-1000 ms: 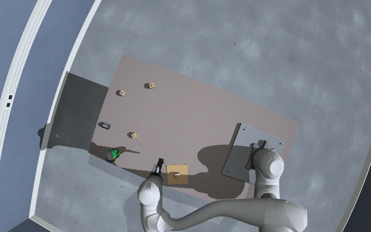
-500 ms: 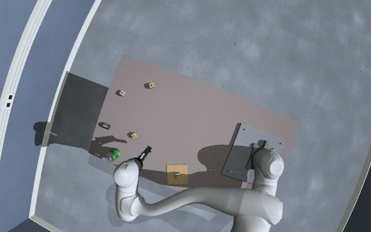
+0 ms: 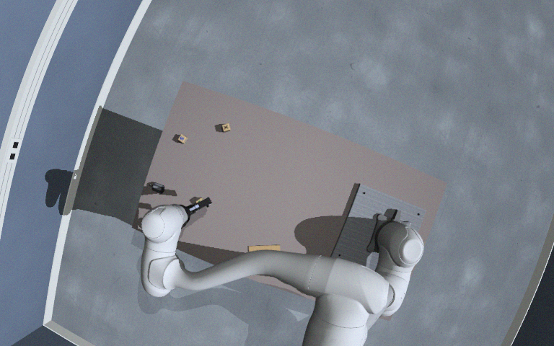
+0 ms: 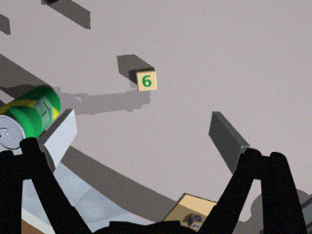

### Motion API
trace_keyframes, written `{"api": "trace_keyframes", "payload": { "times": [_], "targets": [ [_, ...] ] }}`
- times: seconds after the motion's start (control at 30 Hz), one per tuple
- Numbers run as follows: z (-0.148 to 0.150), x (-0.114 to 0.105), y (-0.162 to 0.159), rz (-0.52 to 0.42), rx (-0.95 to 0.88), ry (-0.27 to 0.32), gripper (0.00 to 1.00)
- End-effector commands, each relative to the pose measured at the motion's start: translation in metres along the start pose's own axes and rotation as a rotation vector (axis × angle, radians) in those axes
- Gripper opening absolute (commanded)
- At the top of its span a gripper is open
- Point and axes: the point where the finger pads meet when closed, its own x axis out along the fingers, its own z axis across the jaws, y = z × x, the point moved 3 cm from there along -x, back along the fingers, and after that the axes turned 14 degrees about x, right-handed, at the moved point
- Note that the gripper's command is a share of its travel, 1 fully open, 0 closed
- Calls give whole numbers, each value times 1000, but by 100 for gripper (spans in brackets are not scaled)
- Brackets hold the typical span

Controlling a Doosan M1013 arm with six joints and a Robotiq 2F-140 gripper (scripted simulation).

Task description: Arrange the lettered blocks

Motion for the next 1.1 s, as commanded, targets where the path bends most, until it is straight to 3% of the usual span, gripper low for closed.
{"api": "trace_keyframes", "payload": {
  "times": [0.0,0.13,0.17,0.5,0.63,0.7,0.73,1.07],
  "targets": [
    [-14,0,40,1,138,-5,100],
    [-18,1,58,1,201,-5,100],
    [-23,3,85,1,290,-5,100],
    [-32,11,172,2,580,-4,100],
    [-31,15,210,2,703,-4,100],
    [-31,15,210,2,703,-4,100],
    [-30,18,236,2,790,-4,100],
    [-18,29,313,3,1045,-4,100]
  ]
}}
